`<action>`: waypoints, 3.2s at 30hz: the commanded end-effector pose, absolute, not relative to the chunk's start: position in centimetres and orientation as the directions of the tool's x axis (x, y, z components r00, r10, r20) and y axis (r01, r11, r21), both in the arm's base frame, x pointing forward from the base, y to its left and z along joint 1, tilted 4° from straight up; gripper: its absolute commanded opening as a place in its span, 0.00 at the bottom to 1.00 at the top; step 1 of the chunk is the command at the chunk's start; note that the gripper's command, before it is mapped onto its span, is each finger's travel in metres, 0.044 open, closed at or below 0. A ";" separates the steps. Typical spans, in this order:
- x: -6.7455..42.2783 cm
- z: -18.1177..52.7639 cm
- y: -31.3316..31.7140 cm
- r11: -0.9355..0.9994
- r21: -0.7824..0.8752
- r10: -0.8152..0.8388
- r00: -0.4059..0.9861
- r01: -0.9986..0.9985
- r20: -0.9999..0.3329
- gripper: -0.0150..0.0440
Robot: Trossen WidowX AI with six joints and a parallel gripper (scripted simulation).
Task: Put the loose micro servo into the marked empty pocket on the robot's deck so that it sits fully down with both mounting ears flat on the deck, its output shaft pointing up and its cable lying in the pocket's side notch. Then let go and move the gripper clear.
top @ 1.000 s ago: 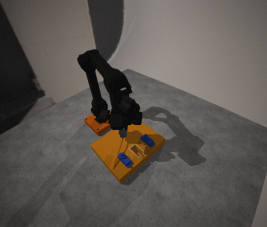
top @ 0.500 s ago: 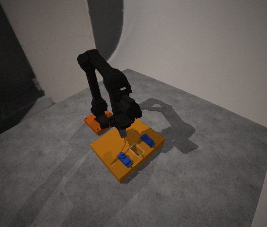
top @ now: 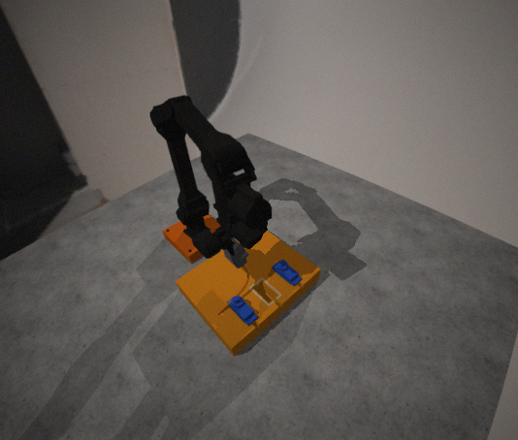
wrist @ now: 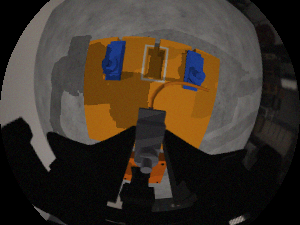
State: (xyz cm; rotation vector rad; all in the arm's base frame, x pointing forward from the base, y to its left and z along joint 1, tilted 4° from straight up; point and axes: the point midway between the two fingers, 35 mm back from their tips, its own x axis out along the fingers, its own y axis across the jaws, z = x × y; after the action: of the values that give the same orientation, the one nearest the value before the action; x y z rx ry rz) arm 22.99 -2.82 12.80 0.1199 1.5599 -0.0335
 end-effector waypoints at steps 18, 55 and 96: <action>30.2 13.0 -3.4 0.995 0.059 0.058 0.017 0.082 -0.998 0.25; 34.0 11.1 -3.5 0.995 0.059 0.057 0.020 0.082 -0.998 0.25; 34.1 9.5 -3.4 0.995 0.059 0.058 0.020 0.082 -0.998 0.25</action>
State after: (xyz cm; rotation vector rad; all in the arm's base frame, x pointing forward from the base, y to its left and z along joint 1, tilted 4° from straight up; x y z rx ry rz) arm 33.97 -3.49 9.92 0.1073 1.5505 -0.0186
